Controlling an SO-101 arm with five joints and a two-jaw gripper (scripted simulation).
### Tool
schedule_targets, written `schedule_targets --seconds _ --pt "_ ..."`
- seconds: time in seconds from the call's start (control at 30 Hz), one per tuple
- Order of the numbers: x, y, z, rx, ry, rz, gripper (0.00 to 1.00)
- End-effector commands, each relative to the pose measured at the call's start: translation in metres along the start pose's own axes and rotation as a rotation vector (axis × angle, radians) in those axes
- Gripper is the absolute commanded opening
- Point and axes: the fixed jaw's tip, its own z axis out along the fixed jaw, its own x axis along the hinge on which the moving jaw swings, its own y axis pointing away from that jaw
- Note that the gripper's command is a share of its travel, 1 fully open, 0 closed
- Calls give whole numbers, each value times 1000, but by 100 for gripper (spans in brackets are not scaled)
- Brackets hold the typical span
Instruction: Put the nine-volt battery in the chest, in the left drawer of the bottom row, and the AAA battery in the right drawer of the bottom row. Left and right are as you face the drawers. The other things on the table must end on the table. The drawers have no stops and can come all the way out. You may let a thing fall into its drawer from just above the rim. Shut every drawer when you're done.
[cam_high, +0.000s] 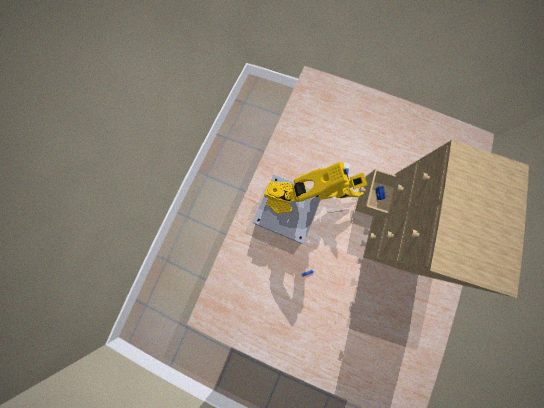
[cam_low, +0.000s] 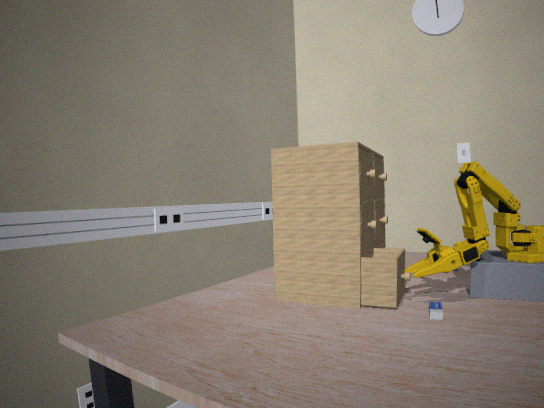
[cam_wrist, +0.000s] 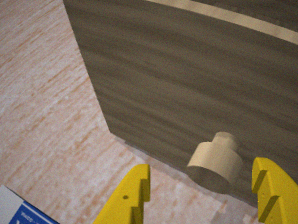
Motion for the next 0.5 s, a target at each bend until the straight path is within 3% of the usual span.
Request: schedule_targets --seconds 0.0,0.47 --pt "4 -3 2 10 14 -5 21" --pt "5 -5 8 20 14 -1 21"
